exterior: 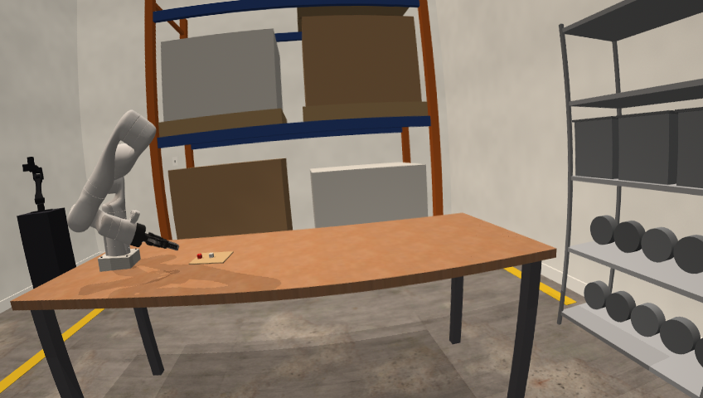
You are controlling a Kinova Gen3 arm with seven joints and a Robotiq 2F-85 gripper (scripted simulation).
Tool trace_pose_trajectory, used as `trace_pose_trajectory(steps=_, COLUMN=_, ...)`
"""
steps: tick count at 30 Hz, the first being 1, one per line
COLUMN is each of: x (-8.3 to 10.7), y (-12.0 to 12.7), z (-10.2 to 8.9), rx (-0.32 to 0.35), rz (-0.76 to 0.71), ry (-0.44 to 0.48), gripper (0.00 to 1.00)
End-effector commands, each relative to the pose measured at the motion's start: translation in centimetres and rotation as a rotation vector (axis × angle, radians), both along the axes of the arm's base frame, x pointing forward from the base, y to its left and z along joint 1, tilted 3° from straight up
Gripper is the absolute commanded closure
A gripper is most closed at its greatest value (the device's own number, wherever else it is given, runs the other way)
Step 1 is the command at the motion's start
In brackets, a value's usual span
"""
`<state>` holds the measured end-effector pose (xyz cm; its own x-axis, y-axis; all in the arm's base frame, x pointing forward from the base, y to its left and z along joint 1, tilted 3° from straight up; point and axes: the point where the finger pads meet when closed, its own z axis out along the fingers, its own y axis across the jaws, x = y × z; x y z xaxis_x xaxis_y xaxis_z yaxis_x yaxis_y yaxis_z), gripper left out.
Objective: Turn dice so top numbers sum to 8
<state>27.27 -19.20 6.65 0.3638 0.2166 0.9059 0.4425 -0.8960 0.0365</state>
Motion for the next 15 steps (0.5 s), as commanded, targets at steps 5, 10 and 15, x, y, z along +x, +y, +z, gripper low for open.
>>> trace_pose_trajectory(steps=5, x=-0.1, y=0.1, z=-1.7, rx=0.008, rz=0.0, ry=0.004, gripper=0.89)
trace_pose_trajectory(steps=10, x=0.1, y=0.1, z=-3.6, rx=0.008, rz=0.0, ry=0.004, gripper=0.89)
trace_pose_trajectory(steps=15, x=0.2, y=0.1, z=-5.4, rx=0.008, rz=0.0, ry=0.004, gripper=0.89)
